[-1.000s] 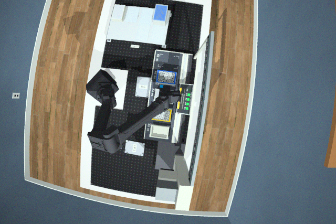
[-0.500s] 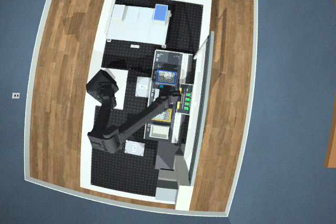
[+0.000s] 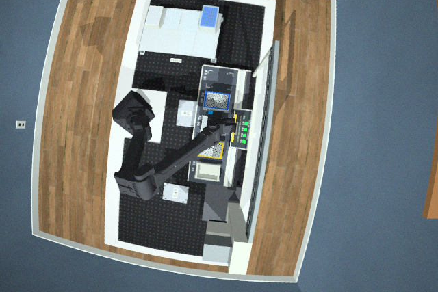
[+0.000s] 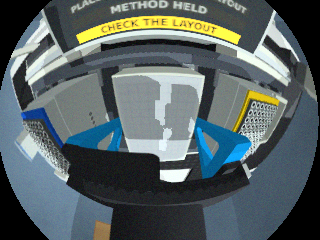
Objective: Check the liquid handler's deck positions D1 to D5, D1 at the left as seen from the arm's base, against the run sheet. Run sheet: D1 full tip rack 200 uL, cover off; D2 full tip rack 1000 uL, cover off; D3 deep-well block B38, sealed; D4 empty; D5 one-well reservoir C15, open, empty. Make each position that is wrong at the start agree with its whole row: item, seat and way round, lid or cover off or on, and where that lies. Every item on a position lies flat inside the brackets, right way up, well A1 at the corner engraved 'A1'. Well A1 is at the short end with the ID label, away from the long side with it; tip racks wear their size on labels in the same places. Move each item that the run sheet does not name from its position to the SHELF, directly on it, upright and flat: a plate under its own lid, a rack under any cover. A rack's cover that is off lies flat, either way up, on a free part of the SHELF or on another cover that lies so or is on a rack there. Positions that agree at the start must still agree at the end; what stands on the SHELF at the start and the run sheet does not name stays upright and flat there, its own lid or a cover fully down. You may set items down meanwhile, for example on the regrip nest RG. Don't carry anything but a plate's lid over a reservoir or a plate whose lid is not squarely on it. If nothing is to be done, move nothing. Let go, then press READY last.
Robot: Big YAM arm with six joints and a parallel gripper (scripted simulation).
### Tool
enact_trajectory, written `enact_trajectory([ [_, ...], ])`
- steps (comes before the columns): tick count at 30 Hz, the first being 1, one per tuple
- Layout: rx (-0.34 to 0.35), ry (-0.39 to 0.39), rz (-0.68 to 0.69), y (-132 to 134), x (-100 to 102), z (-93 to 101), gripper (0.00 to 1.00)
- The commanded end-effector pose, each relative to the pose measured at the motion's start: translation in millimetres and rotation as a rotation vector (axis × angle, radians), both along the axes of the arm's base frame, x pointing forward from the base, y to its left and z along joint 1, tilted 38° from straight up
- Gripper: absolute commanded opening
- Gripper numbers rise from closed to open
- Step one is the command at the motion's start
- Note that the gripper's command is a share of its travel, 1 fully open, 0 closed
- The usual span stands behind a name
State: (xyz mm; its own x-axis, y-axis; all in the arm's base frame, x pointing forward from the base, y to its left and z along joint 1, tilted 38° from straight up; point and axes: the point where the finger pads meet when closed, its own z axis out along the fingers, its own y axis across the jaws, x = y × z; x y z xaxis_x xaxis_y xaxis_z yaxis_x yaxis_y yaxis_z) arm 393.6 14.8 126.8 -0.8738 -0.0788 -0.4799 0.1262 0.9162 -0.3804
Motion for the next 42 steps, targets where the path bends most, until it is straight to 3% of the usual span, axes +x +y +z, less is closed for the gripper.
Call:
enact_trajectory([
  [1, 0.009, -0.032, 0.003, 2.6, 7.9, 11.5, 1.0],
  [11, 0.009, -0.032, 0.003, 2.6, 7.9, 11.5, 1.0],
  [16, 0.019, -0.06, 0.007, 12.2, 7.8, 32.2, 1.0],
  [22, 0.02, -0.061, 0.007, 16.2, 2.8, 40.6, 1.0],
  [25, 0.014, -0.041, 0.007, 17.1, 2.6, 34.2, 1.0],
  [39, 0.023, -0.063, 0.007, 26.0, -9.8, 61.4, 1.0],
  [42, 0.014, -0.038, 0.007, 26.9, -9.9, 53.4, 1.0],
])
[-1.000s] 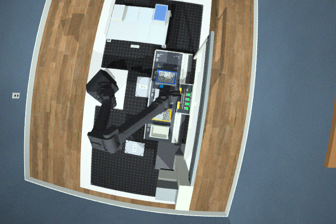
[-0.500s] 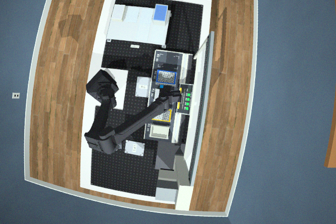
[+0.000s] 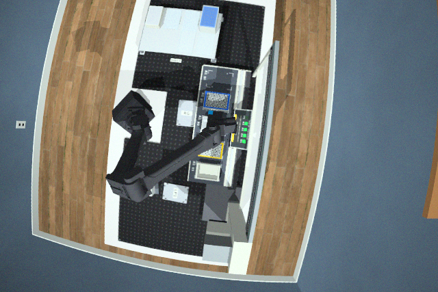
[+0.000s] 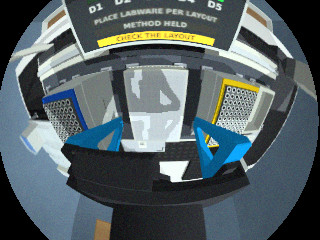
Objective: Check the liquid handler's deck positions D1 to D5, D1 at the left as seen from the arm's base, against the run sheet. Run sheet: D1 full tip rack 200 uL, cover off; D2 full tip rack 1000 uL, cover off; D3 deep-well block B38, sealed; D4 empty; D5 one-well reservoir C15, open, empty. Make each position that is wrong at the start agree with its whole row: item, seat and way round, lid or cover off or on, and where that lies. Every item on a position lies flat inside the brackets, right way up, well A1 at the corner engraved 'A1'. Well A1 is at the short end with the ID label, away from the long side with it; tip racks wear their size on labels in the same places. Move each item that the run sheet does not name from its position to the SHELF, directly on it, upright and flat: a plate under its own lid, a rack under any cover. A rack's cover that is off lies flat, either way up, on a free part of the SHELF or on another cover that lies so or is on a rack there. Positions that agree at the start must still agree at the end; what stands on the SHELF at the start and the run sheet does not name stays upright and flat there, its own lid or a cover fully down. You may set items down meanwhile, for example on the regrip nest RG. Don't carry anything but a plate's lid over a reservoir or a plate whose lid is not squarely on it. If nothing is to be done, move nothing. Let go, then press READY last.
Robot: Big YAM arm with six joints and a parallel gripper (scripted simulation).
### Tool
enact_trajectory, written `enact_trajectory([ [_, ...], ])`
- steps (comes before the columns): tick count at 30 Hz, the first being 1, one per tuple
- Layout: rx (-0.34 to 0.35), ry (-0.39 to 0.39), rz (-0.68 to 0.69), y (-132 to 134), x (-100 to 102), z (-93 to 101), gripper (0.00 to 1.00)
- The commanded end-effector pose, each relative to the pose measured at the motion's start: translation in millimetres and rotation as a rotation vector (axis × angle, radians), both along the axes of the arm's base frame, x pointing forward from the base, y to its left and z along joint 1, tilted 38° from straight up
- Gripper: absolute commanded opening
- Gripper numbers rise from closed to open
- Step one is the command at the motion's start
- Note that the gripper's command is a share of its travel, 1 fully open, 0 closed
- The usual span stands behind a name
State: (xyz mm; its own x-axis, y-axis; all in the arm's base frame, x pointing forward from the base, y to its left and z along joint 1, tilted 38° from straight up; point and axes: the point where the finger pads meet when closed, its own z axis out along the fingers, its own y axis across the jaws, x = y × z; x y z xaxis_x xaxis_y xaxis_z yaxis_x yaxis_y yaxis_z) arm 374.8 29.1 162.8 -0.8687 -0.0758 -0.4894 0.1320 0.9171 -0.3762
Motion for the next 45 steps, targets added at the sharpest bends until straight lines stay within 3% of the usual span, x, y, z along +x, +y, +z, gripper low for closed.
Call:
enact_trajectory([
  [1, 0.016, -0.04, 0.009, 13.3, 8.0, 23.7, 1.0],
  [45, 0.026, -0.049, 0.008, 39.0, -26.6, 80.6, 1.0],
])
